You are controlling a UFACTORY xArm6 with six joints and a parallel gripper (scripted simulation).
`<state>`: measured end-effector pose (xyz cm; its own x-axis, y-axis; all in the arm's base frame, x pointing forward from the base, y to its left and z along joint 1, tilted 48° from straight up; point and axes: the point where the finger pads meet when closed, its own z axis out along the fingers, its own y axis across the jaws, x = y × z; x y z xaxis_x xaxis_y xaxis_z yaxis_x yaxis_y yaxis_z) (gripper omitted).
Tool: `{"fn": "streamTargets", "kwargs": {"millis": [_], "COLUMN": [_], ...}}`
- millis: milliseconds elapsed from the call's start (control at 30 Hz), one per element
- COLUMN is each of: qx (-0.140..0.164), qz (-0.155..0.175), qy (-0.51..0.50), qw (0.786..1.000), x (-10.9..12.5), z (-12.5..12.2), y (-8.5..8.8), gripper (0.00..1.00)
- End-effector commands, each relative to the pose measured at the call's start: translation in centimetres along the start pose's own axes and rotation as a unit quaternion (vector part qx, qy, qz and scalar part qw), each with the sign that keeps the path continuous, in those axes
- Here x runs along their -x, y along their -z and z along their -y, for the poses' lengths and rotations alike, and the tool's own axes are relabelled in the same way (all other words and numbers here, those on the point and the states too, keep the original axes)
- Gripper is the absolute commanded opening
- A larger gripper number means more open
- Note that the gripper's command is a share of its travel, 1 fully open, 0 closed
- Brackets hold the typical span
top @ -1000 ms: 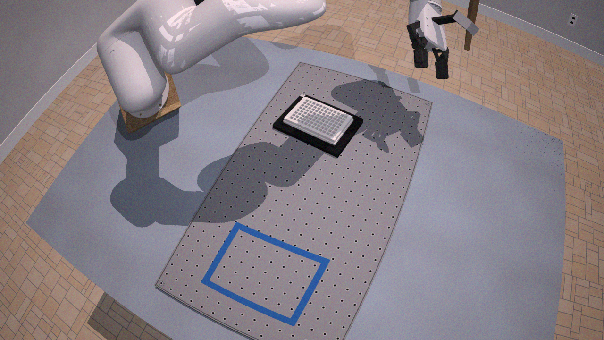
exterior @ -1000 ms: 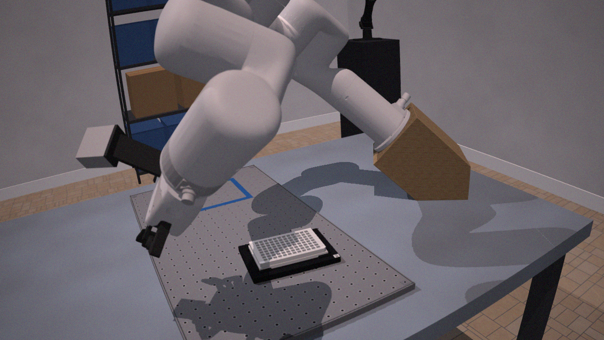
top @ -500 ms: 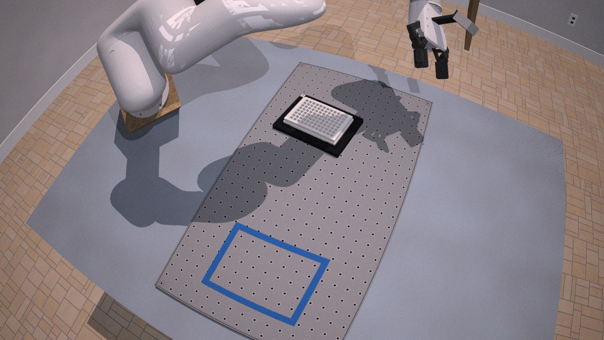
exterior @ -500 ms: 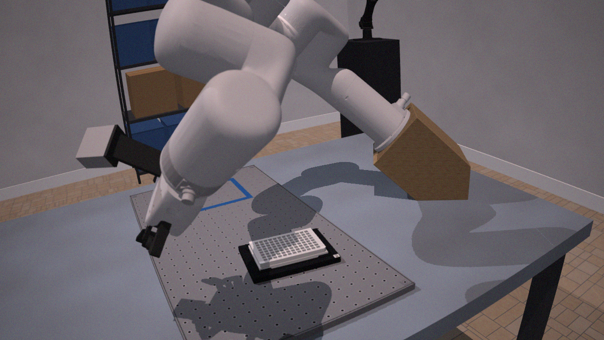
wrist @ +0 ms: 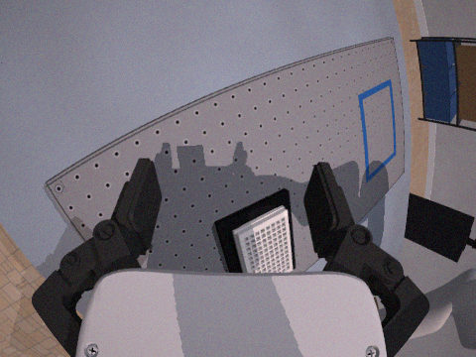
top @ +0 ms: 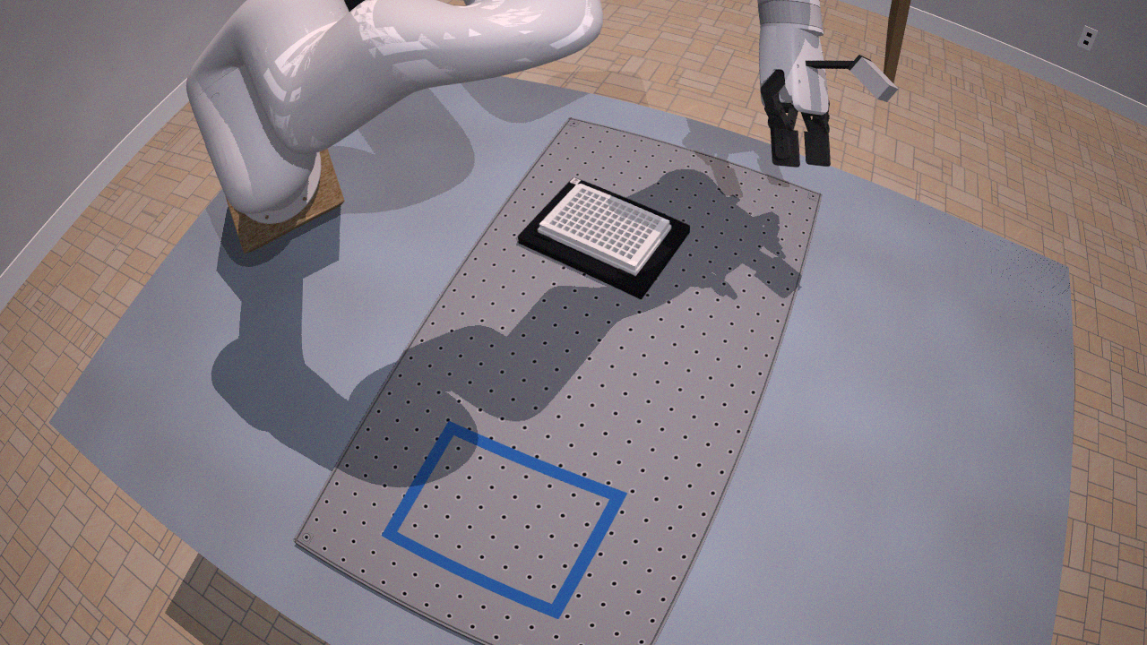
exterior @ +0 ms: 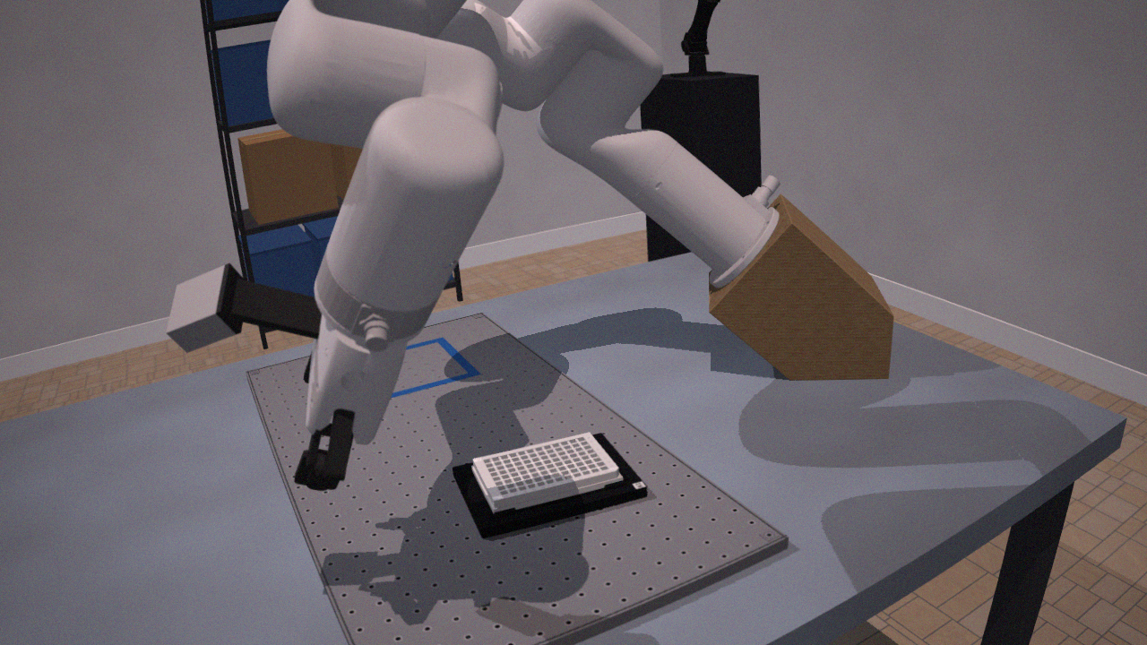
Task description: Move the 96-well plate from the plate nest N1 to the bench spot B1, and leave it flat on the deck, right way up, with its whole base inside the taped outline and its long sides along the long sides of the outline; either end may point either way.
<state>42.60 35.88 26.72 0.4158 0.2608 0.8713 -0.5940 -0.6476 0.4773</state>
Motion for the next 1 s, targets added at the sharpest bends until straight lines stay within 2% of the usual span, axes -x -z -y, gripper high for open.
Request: {"fn": "streamTargets", "kwargs": {"millis": [0,167,233,300,367,433,567,633,733,800,900,967], "qx": [-0.050,-0.094,-0.094,-0.115,-0.115,-0.136,-0.136,-0.157,-0.157,-0.177,-0.177,-0.196], "qz": [0.010,0.038,0.038,0.053,0.053,0.069,0.069,0.086,0.086,0.103,0.103,0.121], "qy": [0.012,0.028,0.028,0.035,0.035,0.041,0.041,0.046,0.046,0.051,0.051,0.054], "qw": [0.999,0.994,0.994,0.991,0.991,0.987,0.987,0.983,0.983,0.978,0.978,0.972], "x": [0.7,2.9,3.3,4.2,4.7,5.6,6.3,7.2,7.9,8.8,9.7,10.6], "z": [-0.2,-1.2,-1.4,-1.8,-2.0,-2.5,-2.8,-3.2,-3.6,-4.1,-4.5,-5.0], "y": [-0.6,-1.3,-1.4,-1.6,-1.7,-1.9,-2.0,-2.1,-2.2,-2.3,-2.4,-2.4], "gripper": [1.00,1.00,1.00,1.00,1.00,1.00,1.00,1.00,1.00,1.00,1.00,1.00]}}
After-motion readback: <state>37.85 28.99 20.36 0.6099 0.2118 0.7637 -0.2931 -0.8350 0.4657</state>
